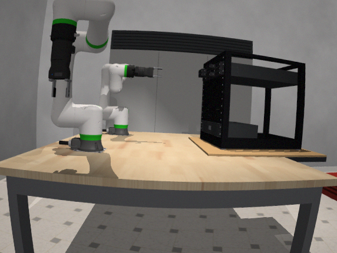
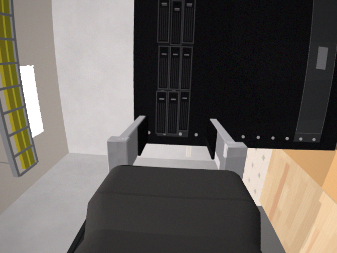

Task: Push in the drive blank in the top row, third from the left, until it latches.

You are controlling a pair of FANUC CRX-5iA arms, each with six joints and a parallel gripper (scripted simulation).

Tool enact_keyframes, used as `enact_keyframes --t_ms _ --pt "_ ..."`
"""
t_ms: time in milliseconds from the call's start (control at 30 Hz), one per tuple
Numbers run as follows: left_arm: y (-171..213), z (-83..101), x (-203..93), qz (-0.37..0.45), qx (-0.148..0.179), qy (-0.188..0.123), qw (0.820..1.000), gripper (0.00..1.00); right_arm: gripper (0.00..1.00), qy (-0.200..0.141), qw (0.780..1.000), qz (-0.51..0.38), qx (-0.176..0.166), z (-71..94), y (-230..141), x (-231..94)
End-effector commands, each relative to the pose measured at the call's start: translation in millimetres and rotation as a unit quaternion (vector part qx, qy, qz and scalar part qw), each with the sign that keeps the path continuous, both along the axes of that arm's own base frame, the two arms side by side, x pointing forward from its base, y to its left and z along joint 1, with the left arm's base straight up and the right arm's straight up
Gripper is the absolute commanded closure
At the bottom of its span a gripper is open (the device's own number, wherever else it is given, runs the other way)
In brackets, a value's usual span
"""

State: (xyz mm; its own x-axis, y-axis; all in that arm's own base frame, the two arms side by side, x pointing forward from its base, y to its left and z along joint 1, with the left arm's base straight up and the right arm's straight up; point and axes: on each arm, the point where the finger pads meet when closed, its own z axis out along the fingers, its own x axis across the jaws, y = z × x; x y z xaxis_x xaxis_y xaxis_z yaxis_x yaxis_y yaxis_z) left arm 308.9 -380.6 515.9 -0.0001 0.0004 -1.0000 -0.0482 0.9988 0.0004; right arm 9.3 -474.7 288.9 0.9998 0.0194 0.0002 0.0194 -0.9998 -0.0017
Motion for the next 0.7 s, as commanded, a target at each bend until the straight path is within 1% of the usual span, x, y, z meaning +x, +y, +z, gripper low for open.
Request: enact_keyframes --t_ms 0,200,233,667 --pt "0.1 0.6 0.0 0.0 -0.001 0.0 1.0 0.0 0.0 0.0 1.0 0.0 -0.001 0.8 -0.2 -0.1" --pt "0.1 0.6 0.0 0.0 -0.001 0.0 1.0 0.0 0.0 0.0 1.0 0.0 -0.001 0.8 -0.2 -0.1" --pt "0.1 0.6 0.0 0.0 -0.001 0.0 1.0 1.0 0.0 0.0 1.0 0.0 -0.001 0.8 -0.2 -0.1" --pt "0.1 0.6 0.0 0.0 -0.001 0.0 1.0 1.0 0.0 0.0 1.0 0.0 -0.001 0.8 -0.2 -0.1"
